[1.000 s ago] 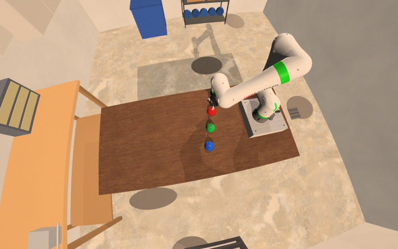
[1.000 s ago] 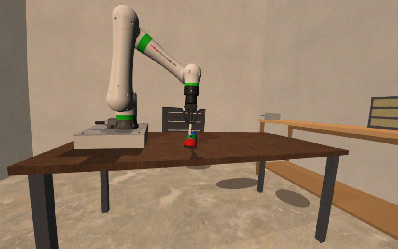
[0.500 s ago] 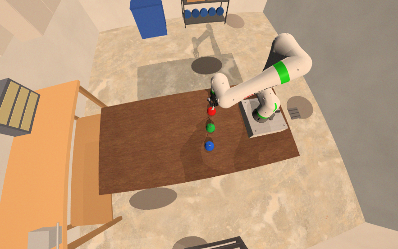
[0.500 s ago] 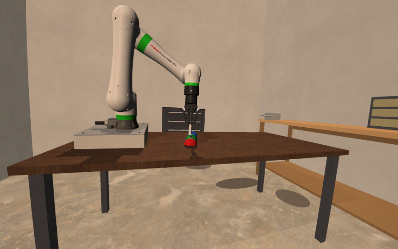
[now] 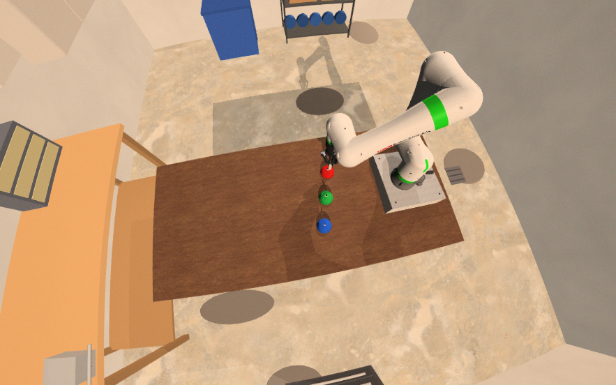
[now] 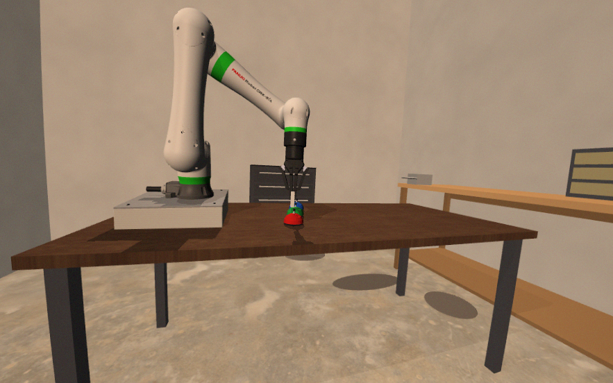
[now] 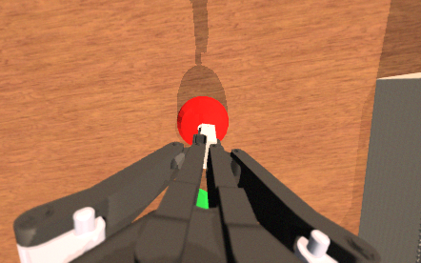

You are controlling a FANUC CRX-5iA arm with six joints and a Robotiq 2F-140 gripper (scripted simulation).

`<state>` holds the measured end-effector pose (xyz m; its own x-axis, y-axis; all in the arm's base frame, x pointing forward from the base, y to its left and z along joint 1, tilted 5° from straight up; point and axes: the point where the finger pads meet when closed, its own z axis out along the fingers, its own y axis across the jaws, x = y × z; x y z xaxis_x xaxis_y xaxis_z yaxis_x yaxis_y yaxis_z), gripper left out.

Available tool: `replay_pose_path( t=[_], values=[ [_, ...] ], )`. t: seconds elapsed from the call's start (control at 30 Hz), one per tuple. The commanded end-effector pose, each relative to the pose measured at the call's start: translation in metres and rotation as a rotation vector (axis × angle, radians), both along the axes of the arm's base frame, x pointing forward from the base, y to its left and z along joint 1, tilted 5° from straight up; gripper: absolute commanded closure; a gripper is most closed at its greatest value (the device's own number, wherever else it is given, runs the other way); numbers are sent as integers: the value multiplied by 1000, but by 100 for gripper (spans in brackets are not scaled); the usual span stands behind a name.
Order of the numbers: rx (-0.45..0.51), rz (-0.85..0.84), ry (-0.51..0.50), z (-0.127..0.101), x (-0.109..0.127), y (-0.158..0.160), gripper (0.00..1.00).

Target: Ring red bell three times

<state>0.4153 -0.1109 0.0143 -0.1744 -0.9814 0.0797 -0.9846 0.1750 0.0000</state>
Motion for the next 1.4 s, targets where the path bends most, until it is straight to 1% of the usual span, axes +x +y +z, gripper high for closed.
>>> replay_pose_path(
  t=[0.0,0.67,1.0,1.37],
  values=[
    [0,0,0,0,0,0,100],
    [0,0,0,0,0,0,100],
    [0,0,0,-9,0,-1,100],
    [0,0,0,-10,0,-1,100]
  ],
)
